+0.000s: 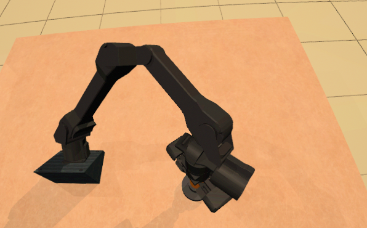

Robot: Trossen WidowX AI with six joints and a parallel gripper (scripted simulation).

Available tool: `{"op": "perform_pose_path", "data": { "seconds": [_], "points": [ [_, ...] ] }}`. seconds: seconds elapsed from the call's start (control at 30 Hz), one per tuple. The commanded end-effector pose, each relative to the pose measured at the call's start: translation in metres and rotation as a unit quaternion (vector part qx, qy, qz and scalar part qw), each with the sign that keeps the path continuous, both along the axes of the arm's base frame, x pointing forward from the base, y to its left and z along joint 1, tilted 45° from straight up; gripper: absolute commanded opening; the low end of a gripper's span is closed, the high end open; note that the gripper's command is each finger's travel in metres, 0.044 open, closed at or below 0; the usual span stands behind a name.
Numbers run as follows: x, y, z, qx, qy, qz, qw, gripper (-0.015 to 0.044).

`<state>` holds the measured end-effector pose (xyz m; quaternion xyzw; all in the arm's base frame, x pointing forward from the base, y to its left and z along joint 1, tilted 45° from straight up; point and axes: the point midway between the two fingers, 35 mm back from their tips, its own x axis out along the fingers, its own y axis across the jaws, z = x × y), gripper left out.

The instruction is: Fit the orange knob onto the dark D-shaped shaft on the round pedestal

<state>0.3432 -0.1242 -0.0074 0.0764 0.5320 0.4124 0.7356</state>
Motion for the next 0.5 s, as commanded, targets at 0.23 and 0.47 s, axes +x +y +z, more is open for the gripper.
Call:
{"op": "perform_pose_path", "data": {
  "seconds": [0.23, 0.47],
  "points": [
    [-0.0027, 0.0024, -0.0024, 0.0, 0.0, 0.0, 1.0, 0.0],
    [-0.003, 0.0008, 0.0007, 0.0, 0.0, 0.0, 1.0, 0.0]
  ]
}}
